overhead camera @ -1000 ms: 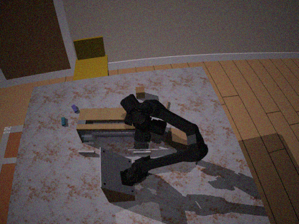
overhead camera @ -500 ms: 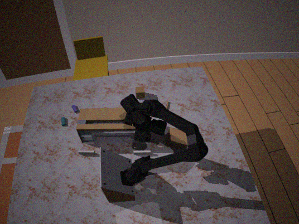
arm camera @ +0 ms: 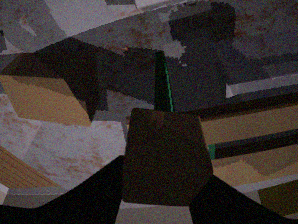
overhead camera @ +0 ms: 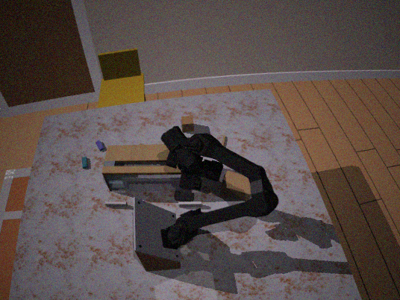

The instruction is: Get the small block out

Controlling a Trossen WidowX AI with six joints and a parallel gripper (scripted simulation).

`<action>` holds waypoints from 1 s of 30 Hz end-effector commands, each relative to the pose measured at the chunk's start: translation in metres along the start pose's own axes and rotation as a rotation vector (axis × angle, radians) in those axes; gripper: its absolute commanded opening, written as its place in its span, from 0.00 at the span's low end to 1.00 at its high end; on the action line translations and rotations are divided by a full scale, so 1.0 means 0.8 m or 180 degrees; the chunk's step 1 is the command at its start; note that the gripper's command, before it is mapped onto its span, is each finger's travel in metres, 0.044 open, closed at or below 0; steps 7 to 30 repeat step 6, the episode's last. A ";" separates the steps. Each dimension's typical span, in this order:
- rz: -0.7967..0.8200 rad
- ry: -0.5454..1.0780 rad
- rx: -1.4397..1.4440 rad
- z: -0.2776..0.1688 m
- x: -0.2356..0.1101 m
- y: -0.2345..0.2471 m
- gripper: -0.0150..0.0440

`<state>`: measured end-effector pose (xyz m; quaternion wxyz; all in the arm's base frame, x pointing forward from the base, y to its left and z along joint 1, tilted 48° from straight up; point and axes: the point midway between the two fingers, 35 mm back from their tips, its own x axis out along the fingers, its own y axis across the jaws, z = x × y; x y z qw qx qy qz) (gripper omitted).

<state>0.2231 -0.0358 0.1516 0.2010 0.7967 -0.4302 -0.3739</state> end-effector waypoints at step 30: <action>0.0004 0.0020 0.0001 -0.003 -0.001 0.000 0.25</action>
